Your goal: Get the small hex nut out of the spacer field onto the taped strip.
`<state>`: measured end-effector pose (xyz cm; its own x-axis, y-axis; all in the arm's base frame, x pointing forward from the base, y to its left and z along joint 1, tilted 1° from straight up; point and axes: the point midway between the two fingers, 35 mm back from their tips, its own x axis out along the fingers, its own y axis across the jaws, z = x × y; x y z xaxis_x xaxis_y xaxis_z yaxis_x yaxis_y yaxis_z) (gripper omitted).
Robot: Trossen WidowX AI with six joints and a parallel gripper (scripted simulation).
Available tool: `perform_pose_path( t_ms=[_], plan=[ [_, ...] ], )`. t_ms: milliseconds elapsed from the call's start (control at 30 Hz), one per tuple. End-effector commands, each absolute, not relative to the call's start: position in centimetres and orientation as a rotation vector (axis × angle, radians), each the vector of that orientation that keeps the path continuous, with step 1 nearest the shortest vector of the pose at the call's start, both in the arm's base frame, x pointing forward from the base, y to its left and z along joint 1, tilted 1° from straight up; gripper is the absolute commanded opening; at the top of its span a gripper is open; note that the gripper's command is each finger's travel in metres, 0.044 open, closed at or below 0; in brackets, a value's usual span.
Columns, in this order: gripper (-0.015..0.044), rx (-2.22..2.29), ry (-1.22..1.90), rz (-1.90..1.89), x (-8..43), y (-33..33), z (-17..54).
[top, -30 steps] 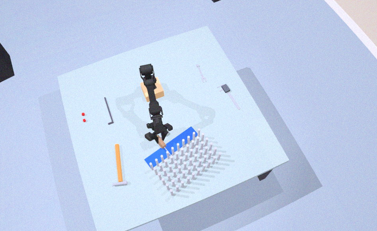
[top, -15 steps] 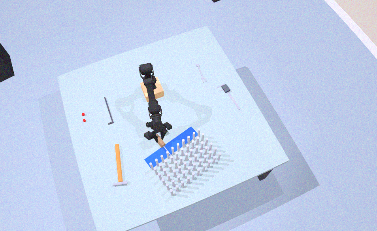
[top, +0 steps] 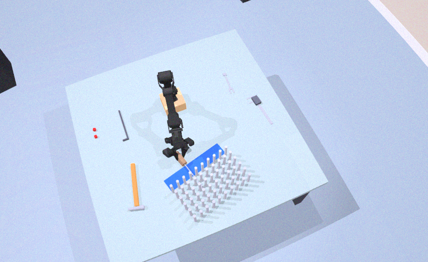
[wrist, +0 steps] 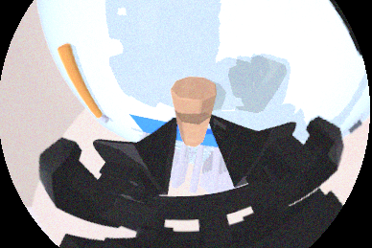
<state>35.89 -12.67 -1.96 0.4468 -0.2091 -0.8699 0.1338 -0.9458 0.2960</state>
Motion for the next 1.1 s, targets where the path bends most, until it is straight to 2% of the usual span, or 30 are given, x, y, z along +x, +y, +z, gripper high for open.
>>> perform_pose_path(
  t_ms=[0,1067],
  plan=[
    [0.0,2.381,-0.058,-1.495,35.5,-12.6,-1.9],
    [0.0,2.379,-0.058,-1.498,33.5,-13.0,-2.0]
  ],
)
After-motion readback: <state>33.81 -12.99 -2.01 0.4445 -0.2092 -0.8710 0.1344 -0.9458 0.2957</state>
